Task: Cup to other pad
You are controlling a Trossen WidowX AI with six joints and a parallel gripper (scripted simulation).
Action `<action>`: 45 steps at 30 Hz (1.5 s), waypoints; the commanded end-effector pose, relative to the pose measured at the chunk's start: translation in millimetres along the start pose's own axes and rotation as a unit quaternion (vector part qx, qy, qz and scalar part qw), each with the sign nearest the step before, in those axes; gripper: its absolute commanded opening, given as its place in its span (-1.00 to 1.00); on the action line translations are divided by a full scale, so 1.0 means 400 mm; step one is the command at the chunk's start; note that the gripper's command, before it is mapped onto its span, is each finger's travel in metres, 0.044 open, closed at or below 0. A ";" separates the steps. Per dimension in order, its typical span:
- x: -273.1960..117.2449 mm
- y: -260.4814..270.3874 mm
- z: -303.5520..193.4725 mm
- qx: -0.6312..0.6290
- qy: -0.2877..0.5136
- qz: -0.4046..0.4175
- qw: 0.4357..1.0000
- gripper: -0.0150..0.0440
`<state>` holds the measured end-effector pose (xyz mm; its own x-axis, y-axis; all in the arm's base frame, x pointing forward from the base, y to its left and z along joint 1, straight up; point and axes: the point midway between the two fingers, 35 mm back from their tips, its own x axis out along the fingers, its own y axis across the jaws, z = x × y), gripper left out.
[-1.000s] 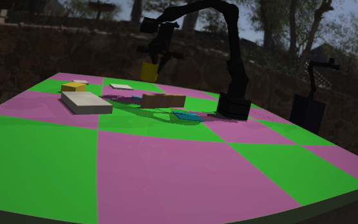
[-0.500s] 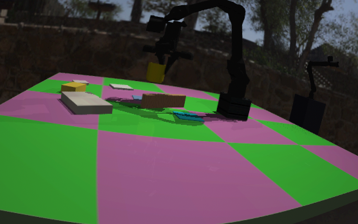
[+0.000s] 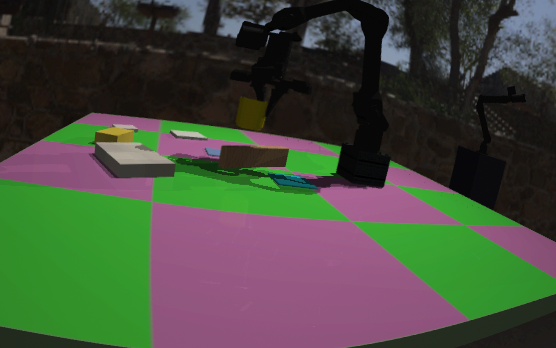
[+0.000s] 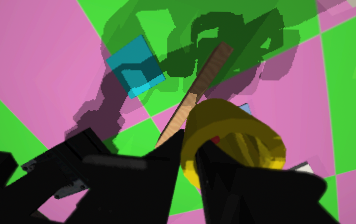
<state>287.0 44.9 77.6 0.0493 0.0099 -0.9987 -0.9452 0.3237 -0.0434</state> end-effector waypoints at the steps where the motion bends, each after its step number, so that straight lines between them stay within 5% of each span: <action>1: 0.006 0.028 0.008 0.003 0.003 0.007 1.000 -0.49; 45: 0.001 0.222 0.122 0.003 0.000 0.011 1.000 -0.49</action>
<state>226.5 117.9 78.0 0.0408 0.0237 -0.9989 -0.9456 0.3238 -0.0309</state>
